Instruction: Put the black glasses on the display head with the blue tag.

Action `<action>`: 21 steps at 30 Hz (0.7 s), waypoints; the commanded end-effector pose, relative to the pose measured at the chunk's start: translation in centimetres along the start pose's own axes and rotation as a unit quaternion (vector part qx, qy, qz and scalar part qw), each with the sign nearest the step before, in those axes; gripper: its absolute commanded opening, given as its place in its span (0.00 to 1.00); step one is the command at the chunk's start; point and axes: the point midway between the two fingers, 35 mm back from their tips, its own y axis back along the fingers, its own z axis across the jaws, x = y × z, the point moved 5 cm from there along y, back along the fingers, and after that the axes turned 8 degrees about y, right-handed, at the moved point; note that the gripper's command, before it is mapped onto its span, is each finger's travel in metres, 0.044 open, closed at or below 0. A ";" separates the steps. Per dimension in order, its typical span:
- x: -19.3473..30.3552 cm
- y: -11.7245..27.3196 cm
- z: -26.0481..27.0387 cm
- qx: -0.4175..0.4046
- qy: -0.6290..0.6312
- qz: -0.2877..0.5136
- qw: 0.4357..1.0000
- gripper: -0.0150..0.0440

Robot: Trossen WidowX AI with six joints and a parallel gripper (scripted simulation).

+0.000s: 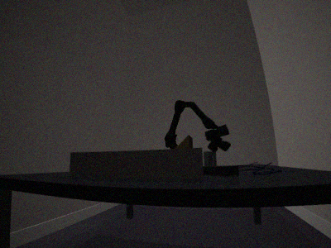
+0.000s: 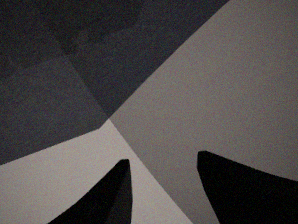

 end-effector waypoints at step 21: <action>-5.3 21.9 0.1 -0.014 0.388 -0.533 0.752 0.25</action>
